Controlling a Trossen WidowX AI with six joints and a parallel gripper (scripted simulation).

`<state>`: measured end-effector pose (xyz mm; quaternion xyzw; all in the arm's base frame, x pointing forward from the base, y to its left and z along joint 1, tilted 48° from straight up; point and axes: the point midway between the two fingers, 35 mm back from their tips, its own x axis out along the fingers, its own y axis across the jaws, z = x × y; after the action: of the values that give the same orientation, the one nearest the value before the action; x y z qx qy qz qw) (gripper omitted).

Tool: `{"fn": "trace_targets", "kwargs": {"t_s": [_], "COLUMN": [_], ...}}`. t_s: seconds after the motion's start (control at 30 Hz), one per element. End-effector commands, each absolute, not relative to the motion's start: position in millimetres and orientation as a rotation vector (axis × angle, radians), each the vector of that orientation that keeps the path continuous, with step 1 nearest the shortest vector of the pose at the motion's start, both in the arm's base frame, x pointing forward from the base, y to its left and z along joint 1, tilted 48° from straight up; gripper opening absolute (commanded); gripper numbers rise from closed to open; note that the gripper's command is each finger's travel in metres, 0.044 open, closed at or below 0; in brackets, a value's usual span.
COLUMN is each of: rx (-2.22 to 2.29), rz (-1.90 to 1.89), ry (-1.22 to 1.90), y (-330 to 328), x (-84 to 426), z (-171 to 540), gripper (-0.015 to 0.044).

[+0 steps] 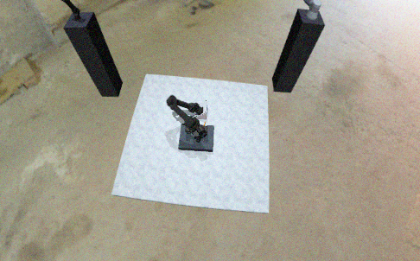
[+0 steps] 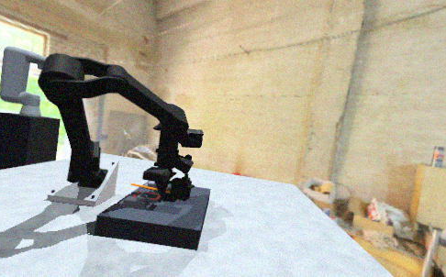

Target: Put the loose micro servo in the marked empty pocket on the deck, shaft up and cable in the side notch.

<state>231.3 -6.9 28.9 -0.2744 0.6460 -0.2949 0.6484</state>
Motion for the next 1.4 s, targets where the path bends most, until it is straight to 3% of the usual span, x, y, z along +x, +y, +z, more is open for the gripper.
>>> {"fn": "trace_targets", "kwargs": {"t_s": [0.0, 0.9, 1.37], "rx": [-0.622, -0.623, -0.622], "rz": [-0.673, -0.677, -0.675], "ry": [1.476, 1.475, 1.476], "y": [-1.9, 25.9, 57.3], "x": [231.1, 228.4, 229.1], "z": [21.1, -11.1, 17.1], "gripper": [0.0, 0.0, 0.0]}}
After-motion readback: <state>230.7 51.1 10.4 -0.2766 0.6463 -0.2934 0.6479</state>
